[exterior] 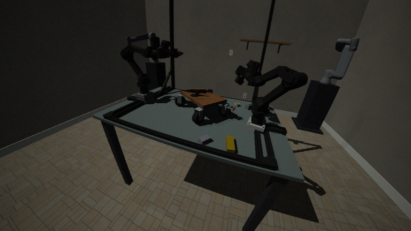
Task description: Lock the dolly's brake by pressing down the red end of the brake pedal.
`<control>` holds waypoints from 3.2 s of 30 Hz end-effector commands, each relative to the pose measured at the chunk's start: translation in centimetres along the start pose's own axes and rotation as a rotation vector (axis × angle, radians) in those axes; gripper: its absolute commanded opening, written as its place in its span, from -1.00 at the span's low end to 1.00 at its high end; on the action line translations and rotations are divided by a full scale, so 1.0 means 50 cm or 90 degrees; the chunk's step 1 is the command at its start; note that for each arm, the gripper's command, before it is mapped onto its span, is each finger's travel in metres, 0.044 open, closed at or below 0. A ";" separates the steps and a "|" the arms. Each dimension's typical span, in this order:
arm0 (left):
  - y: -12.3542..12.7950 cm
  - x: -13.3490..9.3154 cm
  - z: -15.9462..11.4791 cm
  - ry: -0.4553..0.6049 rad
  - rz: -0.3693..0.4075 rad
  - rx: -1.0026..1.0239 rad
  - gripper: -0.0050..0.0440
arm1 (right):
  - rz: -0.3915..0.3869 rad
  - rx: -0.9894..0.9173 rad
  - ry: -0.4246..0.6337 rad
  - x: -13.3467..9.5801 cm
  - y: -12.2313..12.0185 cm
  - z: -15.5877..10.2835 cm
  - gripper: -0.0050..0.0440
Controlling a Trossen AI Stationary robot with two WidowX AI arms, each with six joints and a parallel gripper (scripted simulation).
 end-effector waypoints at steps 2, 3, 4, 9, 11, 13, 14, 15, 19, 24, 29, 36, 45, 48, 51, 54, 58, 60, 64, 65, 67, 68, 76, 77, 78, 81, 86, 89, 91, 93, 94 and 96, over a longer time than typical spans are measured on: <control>0.000 0.000 0.000 0.000 0.000 0.000 1.00 | 0.000 0.000 0.000 0.000 0.000 0.000 1.00; 0.000 0.000 0.000 0.000 0.000 0.000 1.00 | 0.000 0.000 0.000 0.000 0.000 0.000 1.00; 0.000 0.000 0.000 0.000 0.000 0.000 1.00 | 0.000 0.000 0.000 0.000 0.000 0.000 1.00; 0.000 0.000 0.000 0.000 0.000 0.000 1.00 | 0.000 0.000 0.000 0.000 0.000 0.000 1.00; 0.000 0.000 0.000 0.000 0.000 0.000 1.00 | 0.000 0.000 0.000 0.000 0.000 0.000 1.00; 0.000 0.000 0.000 0.000 0.000 0.000 1.00 | 0.000 0.000 0.000 0.000 0.000 0.000 1.00; 0.000 0.000 0.000 0.000 0.000 0.000 1.00 | 0.000 0.000 0.000 0.000 0.000 0.000 1.00; 0.000 0.000 0.000 0.000 0.000 0.000 1.00 | 0.000 0.000 0.000 0.000 0.000 0.000 1.00; 0.005 0.002 0.005 -0.004 0.020 0.009 0.80 | 0.000 0.000 0.001 -0.003 -0.009 0.002 1.00; 0.045 0.009 0.044 -0.023 0.168 0.068 0.31 | -0.003 -0.002 0.006 -0.028 -0.067 0.015 1.00; 0.078 0.001 0.080 -0.025 0.306 0.116 -0.18 | -0.006 -0.002 0.012 -0.063 -0.114 0.029 1.00; 0.107 -0.021 0.110 -0.005 0.446 0.147 -0.67 | -0.008 0.000 0.018 -0.103 -0.148 0.044 1.00; 0.135 -0.088 0.154 0.077 0.680 0.173 -0.80 | -0.013 0.007 0.027 -0.186 -0.181 0.075 1.00; 0.137 -0.114 0.163 0.117 0.748 0.169 -0.80 | -0.015 0.010 0.030 -0.212 -0.182 0.085 1.00; 0.137 -0.123 0.166 0.132 0.770 0.166 -0.80 | -0.015 0.011 0.031 -0.220 -0.181 0.088 1.00; 0.133 -0.155 0.171 0.187 0.837 0.151 -0.80 | -0.017 0.015 0.033 -0.246 -0.177 0.100 1.00; 0.119 -0.194 0.175 0.264 0.908 0.123 -0.80 | -0.018 0.022 0.035 -0.277 -0.162 0.116 1.00; 0.117 -0.208 0.172 0.292 0.932 0.109 -0.80 | -0.014 0.019 0.034 -0.286 -0.152 0.118 1.00; 0.112 -0.250 0.166 0.377 0.999 0.068 -0.80 | 0.006 -0.001 0.031 -0.307 -0.110 0.120 1.00; 0.108 -0.255 0.166 0.390 1.005 0.062 -0.80 | 0.006 0.000 0.031 -0.309 -0.106 0.121 1.00; 0.107 -0.257 0.166 0.395 1.007 0.060 -0.80 | 0.006 0.000 0.031 -0.310 -0.105 0.122 1.00; 0.107 -0.257 0.166 0.395 1.007 0.060 -0.80 | 0.006 0.000 0.031 -0.310 -0.105 0.122 1.00; 0.107 -0.257 0.166 0.395 1.007 0.060 -0.80 | 0.006 0.000 0.031 -0.310 -0.105 0.122 1.00; 0.107 -0.257 0.166 0.395 1.007 0.060 -0.80 | 0.006 0.000 0.031 -0.310 -0.105 0.122 1.00; 0.107 -0.257 0.166 0.395 1.007 0.060 -0.80 | 0.006 0.000 0.031 -0.310 -0.105 0.122 1.00; 0.107 -0.257 0.166 0.395 1.007 0.060 -0.80 | 0.006 0.000 0.031 -0.310 -0.105 0.122 1.00; 0.107 -0.257 0.166 0.395 1.007 0.060 -0.80 | 0.006 0.000 0.031 -0.310 -0.105 0.122 1.00; 0.109 -0.257 0.165 0.395 1.007 0.060 -0.80 | 0.006 0.000 0.031 -0.310 -0.105 0.122 1.00; 0.114 -0.258 0.164 0.395 1.007 0.060 -0.80 | 0.006 0.000 0.031 -0.310 -0.105 0.122 1.00; 0.120 -0.258 0.162 0.395 1.007 0.060 -0.80 | 0.006 0.000 0.031 -0.310 -0.105 0.122 1.00; 0.123 -0.258 0.161 0.395 1.007 0.060 -0.80 | 0.006 0.000 0.031 -0.310 -0.105 0.122 1.00; 0.130 -0.259 0.159 0.395 1.007 0.060 -0.80 | 0.006 0.000 0.031 -0.310 -0.105 0.122 1.00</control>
Point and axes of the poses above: on each arm, the point midway between the two fingers, 35 mm back from their tips, its own x axis out along the fingers, its own y axis across the jaws, z = x × y, the point moved 8 cm from there along -x, back along the fingers, and after that the axes turned 11 degrees about -x, right-handed, at the moved point
